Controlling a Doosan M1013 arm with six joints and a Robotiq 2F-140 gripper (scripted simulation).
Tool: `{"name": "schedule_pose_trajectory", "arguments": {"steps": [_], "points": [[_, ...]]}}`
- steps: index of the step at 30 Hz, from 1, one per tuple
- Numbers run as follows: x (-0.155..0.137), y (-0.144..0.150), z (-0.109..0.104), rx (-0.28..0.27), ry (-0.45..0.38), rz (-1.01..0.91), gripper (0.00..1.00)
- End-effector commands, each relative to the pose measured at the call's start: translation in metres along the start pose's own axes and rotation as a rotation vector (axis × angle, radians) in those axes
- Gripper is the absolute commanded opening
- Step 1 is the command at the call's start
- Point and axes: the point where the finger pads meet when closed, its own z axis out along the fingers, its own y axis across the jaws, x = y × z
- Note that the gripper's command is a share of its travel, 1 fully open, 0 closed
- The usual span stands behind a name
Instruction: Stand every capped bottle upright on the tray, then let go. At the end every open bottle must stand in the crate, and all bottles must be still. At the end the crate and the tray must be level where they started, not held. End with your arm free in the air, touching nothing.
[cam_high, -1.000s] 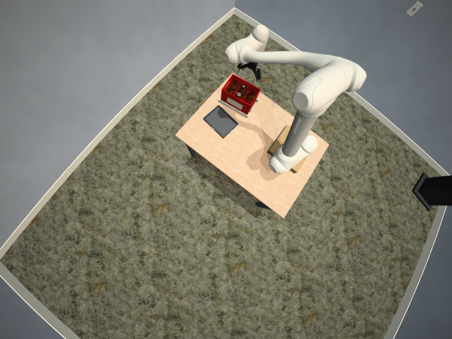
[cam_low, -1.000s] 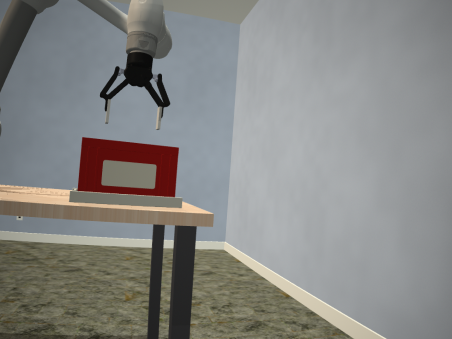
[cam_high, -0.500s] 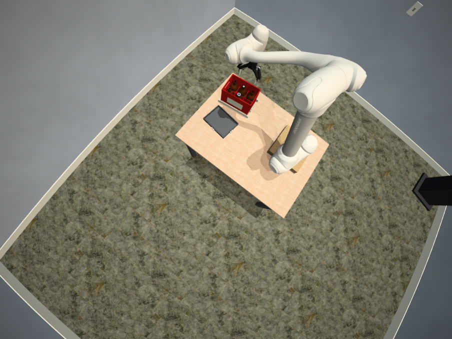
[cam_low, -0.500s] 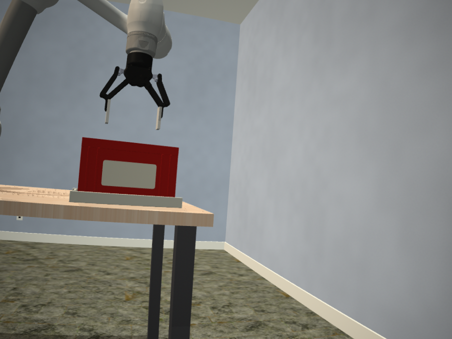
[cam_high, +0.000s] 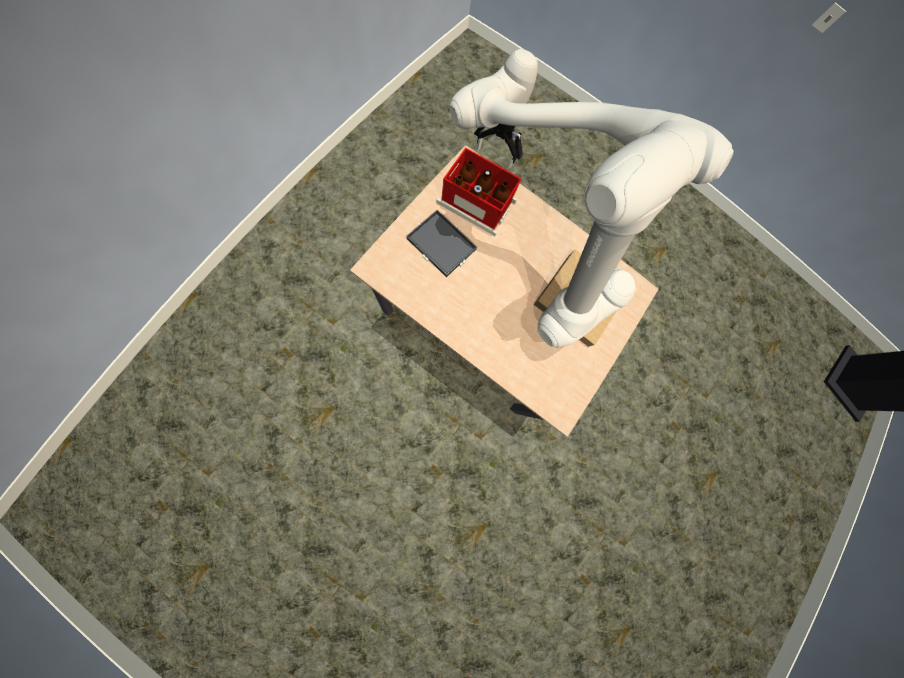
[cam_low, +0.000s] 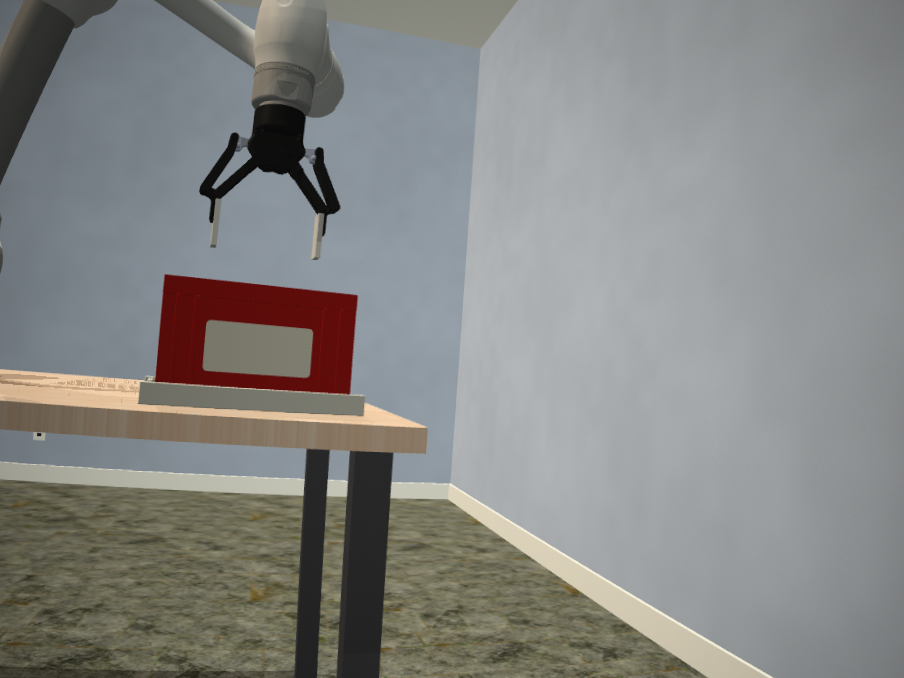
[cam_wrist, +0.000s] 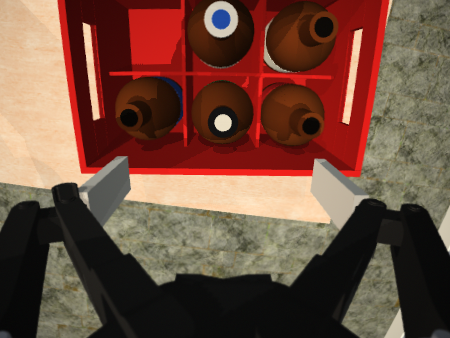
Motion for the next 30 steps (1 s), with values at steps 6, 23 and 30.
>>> {"name": "schedule_pose_trajectory", "arguments": {"steps": [6,23,30], "points": [[0.0,0.0,0.0,0.0,0.0,0.0,1.0],[0.01,-0.001,0.0,0.0,0.0,0.0,1.0],[0.033,-0.002,0.0,0.0,0.0,0.0,1.0]]}}
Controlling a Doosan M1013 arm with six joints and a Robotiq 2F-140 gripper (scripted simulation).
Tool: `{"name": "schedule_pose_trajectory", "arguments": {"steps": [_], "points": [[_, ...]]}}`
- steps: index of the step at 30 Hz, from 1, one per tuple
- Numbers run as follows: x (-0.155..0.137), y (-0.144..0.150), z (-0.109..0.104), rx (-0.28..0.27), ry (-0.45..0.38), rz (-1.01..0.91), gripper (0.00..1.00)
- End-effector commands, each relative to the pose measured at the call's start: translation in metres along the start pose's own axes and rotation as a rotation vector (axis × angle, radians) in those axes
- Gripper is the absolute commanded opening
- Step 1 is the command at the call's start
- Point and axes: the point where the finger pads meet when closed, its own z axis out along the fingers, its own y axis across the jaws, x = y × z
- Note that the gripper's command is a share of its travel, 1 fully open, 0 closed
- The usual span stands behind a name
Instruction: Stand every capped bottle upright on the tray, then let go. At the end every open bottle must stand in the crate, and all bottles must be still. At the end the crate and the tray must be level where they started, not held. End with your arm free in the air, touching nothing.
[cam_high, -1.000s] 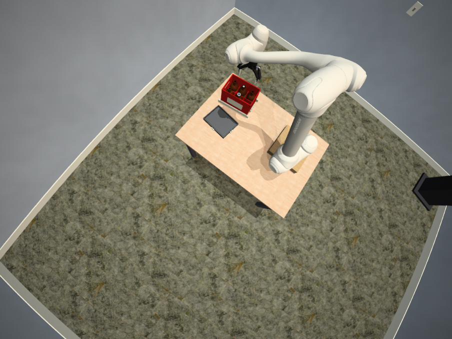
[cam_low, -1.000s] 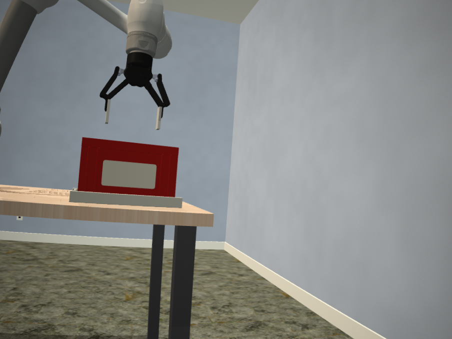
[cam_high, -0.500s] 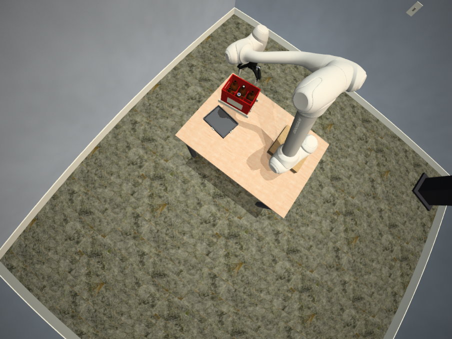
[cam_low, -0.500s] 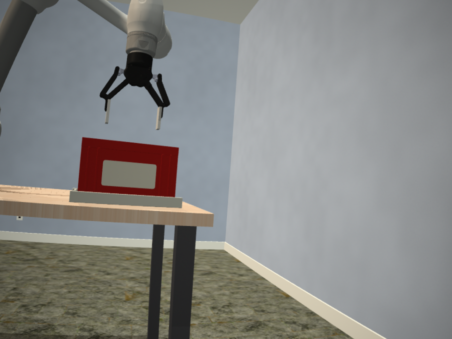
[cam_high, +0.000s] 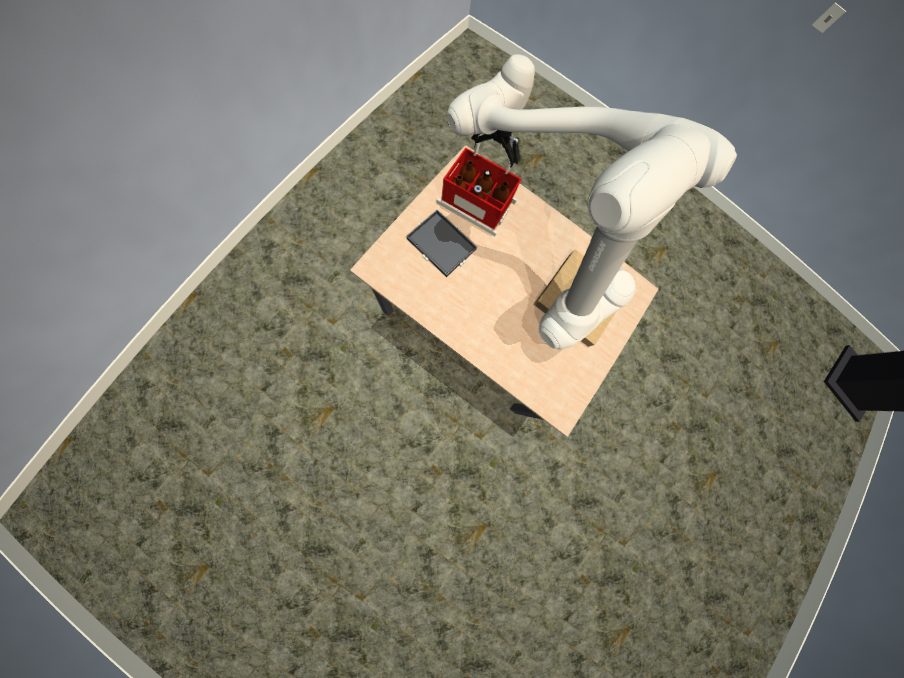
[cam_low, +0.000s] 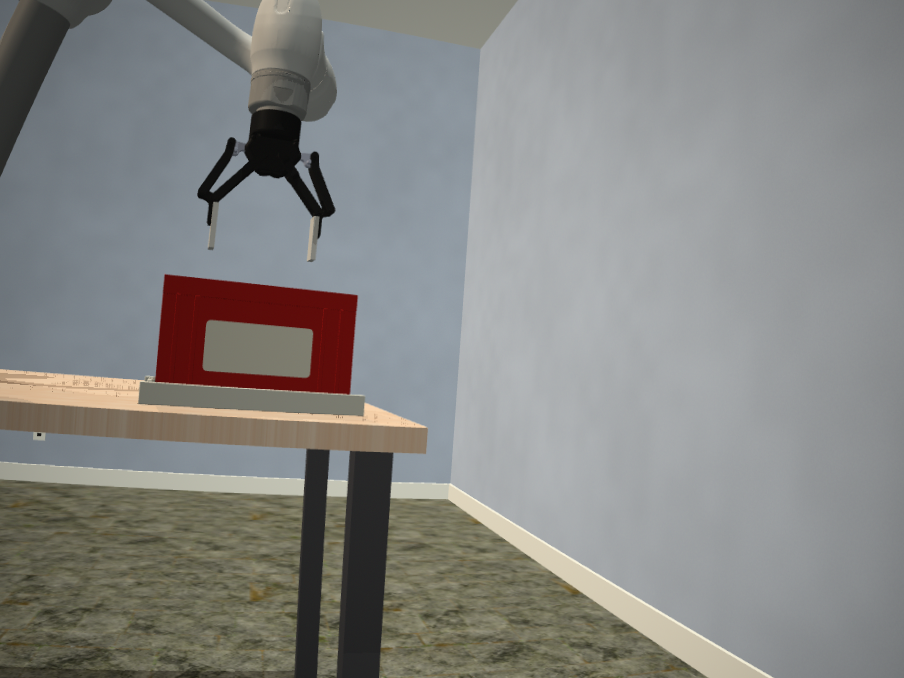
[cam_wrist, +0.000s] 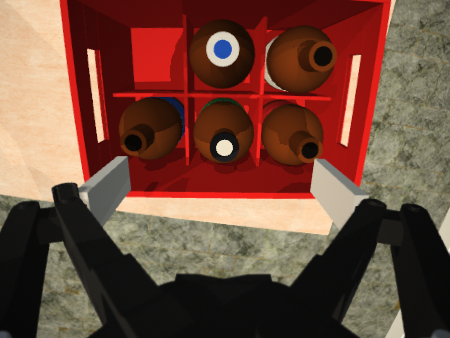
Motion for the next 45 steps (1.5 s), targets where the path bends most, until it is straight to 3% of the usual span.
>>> {"name": "schedule_pose_trajectory", "arguments": {"steps": [1,22,45], "points": [[0.012,-0.001,0.0,0.0,0.0,0.0,1.0],[0.064,0.002,0.0,0.0,0.0,0.0,1.0],[0.061,0.002,0.0,0.0,0.0,0.0,1.0]]}}
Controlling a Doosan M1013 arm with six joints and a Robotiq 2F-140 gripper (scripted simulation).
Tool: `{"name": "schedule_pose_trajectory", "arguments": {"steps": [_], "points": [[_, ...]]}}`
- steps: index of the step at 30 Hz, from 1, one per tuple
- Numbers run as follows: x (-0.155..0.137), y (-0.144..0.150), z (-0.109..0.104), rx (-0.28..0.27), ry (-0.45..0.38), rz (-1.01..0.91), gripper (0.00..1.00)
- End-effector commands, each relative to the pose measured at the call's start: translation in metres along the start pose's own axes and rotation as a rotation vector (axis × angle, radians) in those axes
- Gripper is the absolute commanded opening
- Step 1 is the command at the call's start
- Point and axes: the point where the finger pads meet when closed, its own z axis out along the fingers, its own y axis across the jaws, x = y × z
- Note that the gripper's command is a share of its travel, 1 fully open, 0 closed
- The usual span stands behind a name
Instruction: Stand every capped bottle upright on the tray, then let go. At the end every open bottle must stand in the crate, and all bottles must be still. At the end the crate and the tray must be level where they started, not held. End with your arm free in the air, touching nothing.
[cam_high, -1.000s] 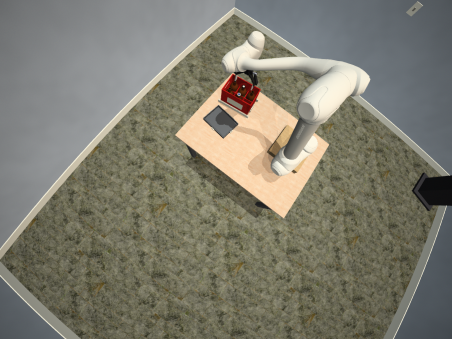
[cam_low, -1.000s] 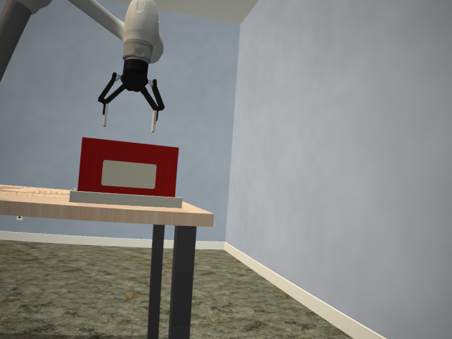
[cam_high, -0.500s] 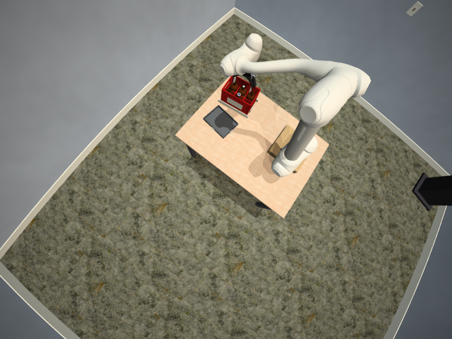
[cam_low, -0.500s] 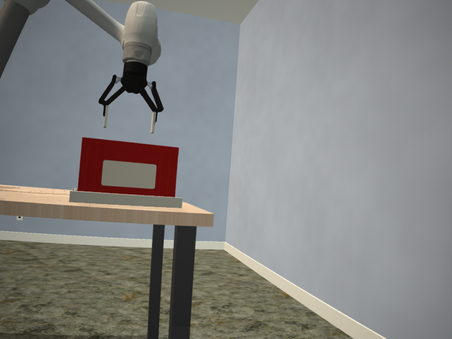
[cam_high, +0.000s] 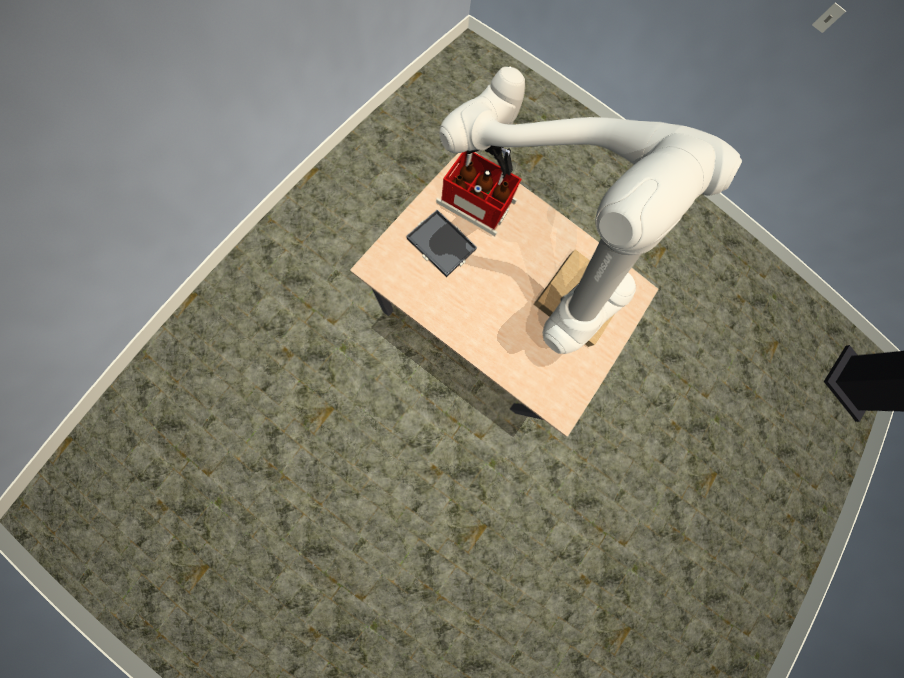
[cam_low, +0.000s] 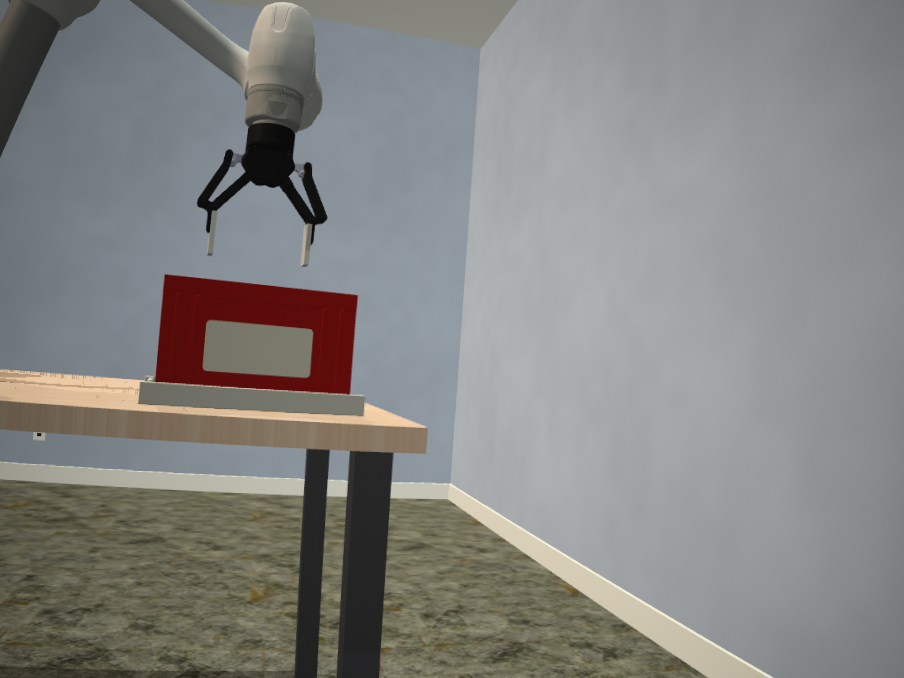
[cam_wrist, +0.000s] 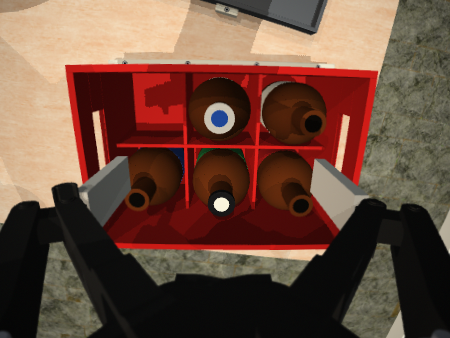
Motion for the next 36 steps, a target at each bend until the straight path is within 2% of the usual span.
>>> {"name": "schedule_pose_trajectory", "arguments": {"steps": [1,30,31,36], "points": [[0.0,0.0,0.0,0.0,0.0,0.0,1.0],[0.0,0.0,0.0,0.0,0.0,0.0,1.0],[-0.003,0.0,0.0,0.0,0.0,-0.013,0.38],[-0.02,0.0,0.003,0.0,0.0,-0.077,0.38]]}}
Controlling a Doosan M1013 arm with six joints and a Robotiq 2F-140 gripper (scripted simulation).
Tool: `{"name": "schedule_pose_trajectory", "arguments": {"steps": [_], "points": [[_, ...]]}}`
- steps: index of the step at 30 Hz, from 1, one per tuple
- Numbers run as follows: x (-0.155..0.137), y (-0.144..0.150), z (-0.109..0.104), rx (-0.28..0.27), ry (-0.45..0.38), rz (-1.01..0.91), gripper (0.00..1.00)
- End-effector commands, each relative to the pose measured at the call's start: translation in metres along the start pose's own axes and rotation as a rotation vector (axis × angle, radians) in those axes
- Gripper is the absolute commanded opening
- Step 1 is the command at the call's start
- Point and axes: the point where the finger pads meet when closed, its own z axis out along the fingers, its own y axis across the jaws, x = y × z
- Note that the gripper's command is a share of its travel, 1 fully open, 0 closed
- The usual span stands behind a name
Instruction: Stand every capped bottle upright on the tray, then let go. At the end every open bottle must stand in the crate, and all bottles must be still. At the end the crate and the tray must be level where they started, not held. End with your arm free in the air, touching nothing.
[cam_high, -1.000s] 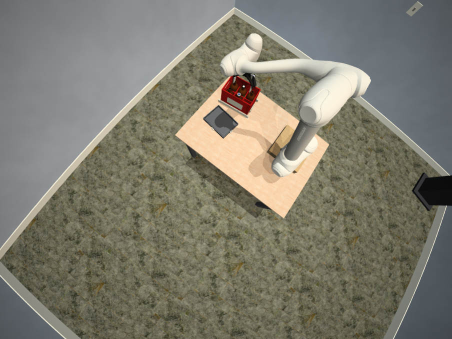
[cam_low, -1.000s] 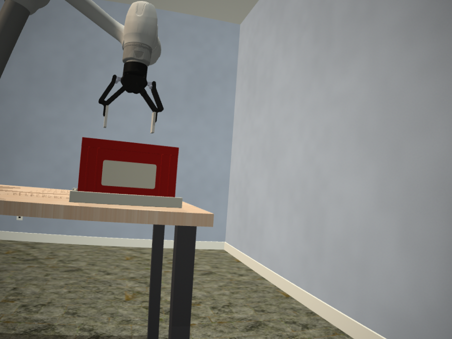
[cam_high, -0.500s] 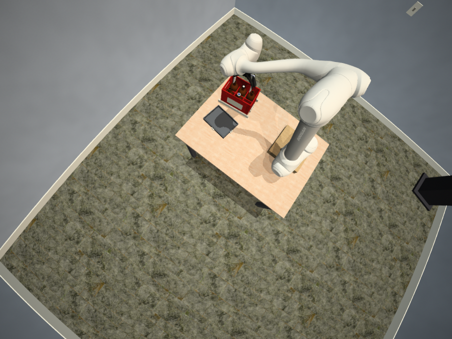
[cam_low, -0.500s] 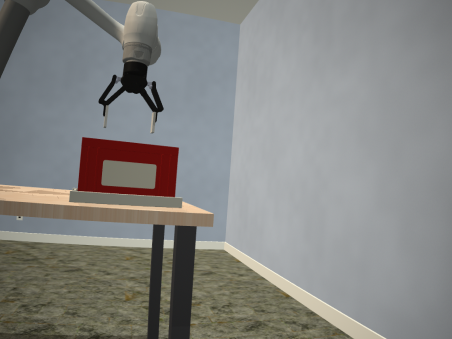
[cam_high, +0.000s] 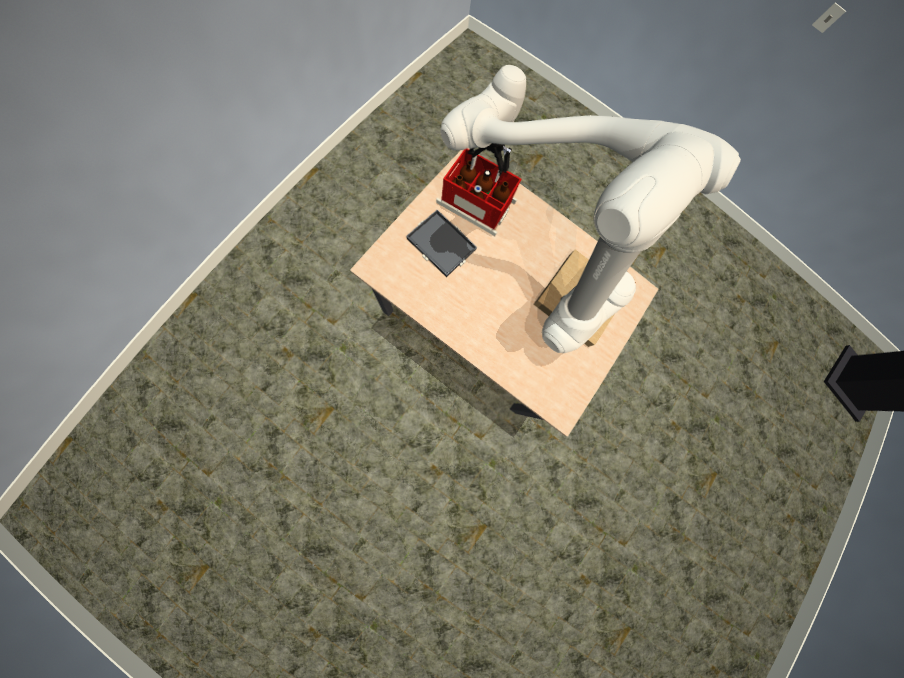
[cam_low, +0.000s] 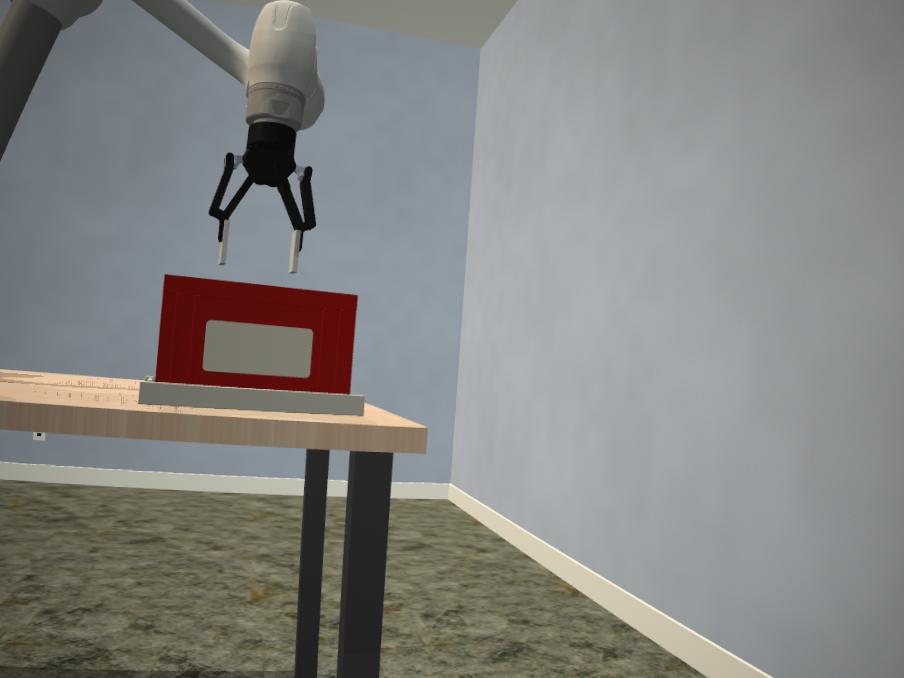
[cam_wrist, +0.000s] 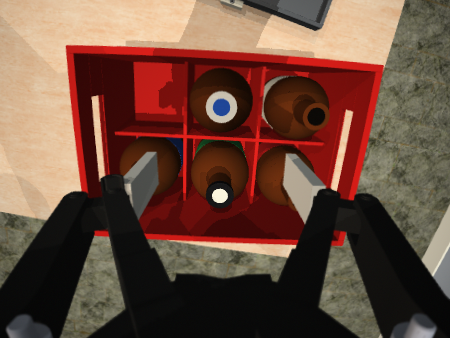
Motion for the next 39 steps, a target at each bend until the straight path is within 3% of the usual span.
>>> {"name": "schedule_pose_trajectory", "arguments": {"steps": [1,9,39], "points": [[-0.013,0.0,0.002,0.0,0.001,-0.05,0.38],[-0.039,-0.001,0.005,0.0,0.001,-0.152,0.38],[-0.046,-0.001,0.007,0.0,-0.001,-0.453,0.38]]}}
